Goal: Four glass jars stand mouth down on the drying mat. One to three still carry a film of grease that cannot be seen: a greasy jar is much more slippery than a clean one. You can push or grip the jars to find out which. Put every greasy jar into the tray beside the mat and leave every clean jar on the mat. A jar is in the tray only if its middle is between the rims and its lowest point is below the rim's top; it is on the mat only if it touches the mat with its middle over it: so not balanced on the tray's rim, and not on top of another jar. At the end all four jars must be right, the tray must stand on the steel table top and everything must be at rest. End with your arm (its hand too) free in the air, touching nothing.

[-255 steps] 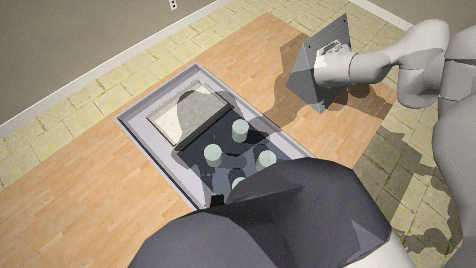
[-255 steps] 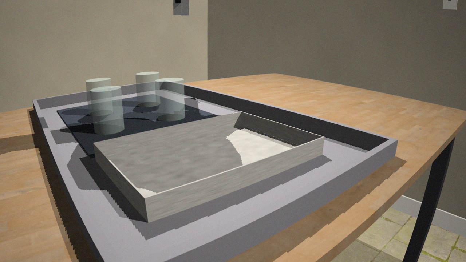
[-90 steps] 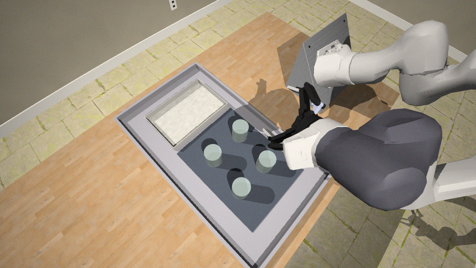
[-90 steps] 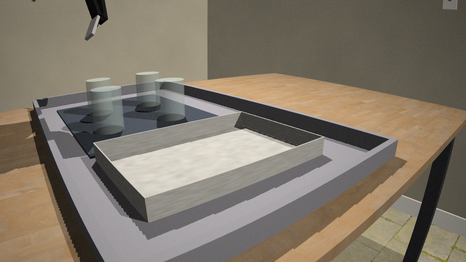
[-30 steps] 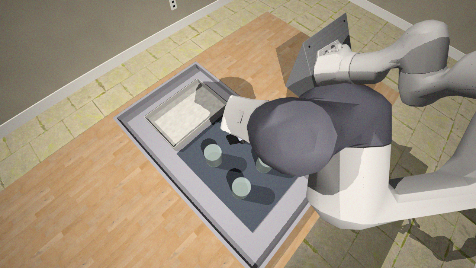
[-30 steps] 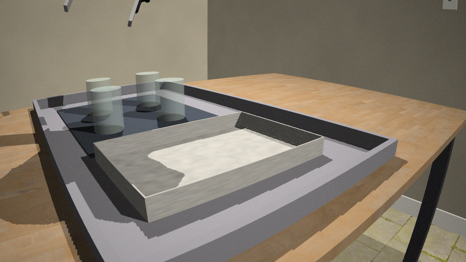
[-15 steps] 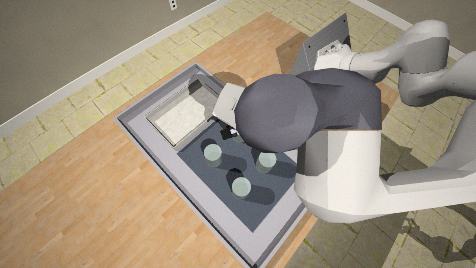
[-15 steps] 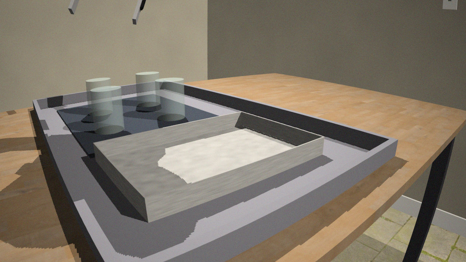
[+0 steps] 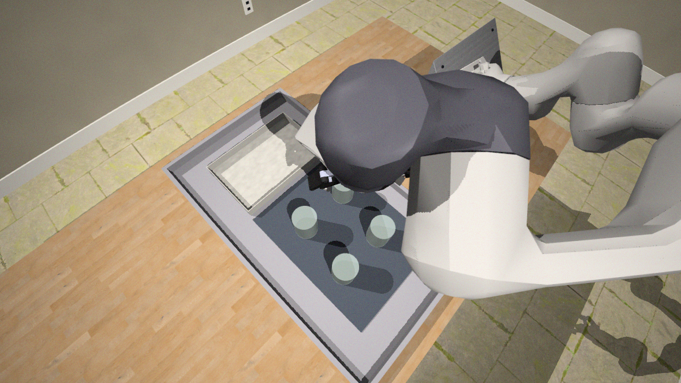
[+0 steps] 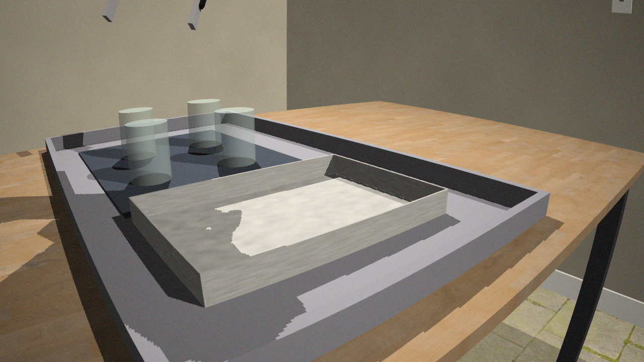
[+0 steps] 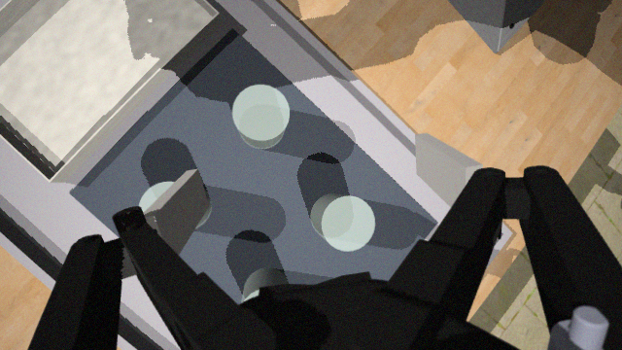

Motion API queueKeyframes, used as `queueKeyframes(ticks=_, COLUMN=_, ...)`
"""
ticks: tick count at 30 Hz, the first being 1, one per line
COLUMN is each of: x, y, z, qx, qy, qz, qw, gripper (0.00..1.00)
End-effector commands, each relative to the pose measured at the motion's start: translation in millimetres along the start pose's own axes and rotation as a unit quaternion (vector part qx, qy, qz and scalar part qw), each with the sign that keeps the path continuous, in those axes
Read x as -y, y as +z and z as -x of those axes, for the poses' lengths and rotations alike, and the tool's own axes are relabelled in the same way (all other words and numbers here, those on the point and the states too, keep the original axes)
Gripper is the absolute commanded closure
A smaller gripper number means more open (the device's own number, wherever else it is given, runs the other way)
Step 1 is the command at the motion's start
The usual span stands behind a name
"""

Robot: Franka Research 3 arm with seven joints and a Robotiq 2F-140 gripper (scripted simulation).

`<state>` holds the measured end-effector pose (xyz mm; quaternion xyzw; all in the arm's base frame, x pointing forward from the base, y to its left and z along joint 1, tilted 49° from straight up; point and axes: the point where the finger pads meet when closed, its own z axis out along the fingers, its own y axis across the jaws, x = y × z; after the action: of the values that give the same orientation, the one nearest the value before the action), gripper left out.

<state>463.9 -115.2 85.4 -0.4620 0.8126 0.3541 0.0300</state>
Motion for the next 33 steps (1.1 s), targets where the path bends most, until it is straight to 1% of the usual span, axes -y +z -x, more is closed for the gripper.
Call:
queueKeyframes(ticks=1, x=0, y=-0.6, z=2, qx=0.005, qy=0.025, qz=0.001, qw=1.0, gripper=0.0)
queueKeyframes(ticks=2, x=0, y=-0.6, z=2, qx=0.005, qy=0.025, qz=0.001, qw=1.0, gripper=0.0)
queueKeyframes(ticks=3, x=5, y=-2.2, z=5, qx=0.032, qy=0.073, qz=0.0, qw=0.997, gripper=0.0)
queueKeyframes(ticks=10, x=5, y=-2.2, z=5, qx=0.032, qy=0.073, qz=0.0, qw=0.997, gripper=0.0)
queueKeyframes(ticks=11, x=9, y=-3.6, z=8, qx=0.057, qy=0.117, qz=-0.002, qw=0.992, gripper=0.0)
queueKeyframes(ticks=20, x=9, y=-3.6, z=8, qx=0.057, qy=0.117, qz=-0.002, qw=0.992, gripper=0.0)
queueKeyframes(ticks=21, x=14, y=-5.8, z=12, qx=0.083, qy=0.164, qz=-0.003, qw=0.983, gripper=0.0)
queueKeyframes(ticks=28, x=14, y=-5.8, z=12, qx=0.083, qy=0.164, qz=-0.003, qw=0.983, gripper=0.0)
queueKeyframes(ticks=29, x=18, y=-8.5, z=15, qx=0.106, qy=0.206, qz=-0.006, qw=0.973, gripper=0.0)
queueKeyframes(ticks=33, x=18, y=-8.5, z=15, qx=0.106, qy=0.206, qz=-0.006, qw=0.973, gripper=0.0)
